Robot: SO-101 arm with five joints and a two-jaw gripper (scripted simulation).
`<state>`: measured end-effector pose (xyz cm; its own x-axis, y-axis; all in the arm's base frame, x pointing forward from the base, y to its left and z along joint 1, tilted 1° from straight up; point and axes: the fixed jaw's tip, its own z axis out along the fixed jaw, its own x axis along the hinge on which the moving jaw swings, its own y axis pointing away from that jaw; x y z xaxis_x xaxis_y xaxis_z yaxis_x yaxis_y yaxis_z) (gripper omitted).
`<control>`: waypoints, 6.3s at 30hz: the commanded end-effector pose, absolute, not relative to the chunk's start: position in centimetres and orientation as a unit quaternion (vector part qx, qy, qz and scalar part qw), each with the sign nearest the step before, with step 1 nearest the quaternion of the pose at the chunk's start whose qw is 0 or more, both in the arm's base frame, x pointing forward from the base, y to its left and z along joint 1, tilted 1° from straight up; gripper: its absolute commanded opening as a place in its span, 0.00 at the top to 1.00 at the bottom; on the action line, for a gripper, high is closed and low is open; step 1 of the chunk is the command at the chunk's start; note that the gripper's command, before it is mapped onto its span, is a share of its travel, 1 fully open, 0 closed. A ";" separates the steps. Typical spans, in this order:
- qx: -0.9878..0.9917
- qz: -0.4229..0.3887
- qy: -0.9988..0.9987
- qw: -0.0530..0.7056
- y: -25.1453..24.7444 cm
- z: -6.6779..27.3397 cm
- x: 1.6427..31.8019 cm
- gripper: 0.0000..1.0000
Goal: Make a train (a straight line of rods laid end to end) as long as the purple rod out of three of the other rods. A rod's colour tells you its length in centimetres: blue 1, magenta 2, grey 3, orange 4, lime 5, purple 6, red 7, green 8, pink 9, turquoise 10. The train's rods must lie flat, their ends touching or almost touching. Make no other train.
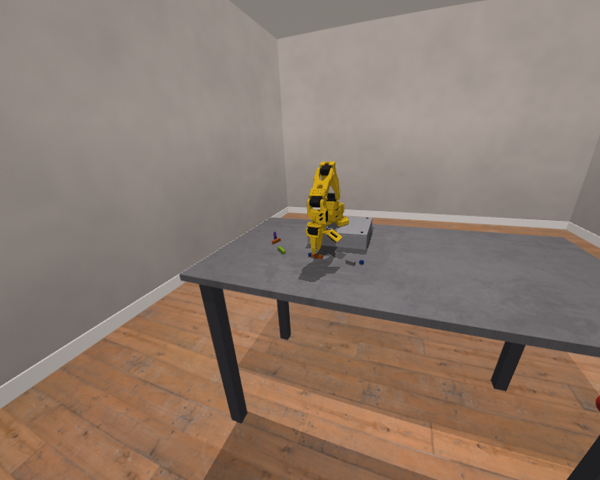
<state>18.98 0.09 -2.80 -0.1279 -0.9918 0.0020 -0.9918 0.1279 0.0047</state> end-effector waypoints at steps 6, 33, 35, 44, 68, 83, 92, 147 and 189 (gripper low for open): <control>0.661 0.001 -0.750 -0.001 0.1 -2.3 19.0 0.83; 0.661 0.001 -0.750 -0.001 0.1 0.5 19.1 0.83; 0.661 0.001 -0.750 -0.001 0.2 0.7 19.0 0.83; 0.661 0.001 -0.750 -0.001 0.2 0.7 19.0 0.83; 0.749 0.000 -0.662 0.000 2.6 0.7 20.0 0.83; 0.894 -0.002 -0.448 0.002 8.5 0.4 20.8 0.82; 0.945 -0.002 -0.327 0.003 11.6 0.2 20.4 0.82; 0.975 -0.008 -0.223 0.009 14.2 -0.5 19.4 0.81; 0.974 -0.012 -0.224 0.014 13.8 -5.4 19.0 0.81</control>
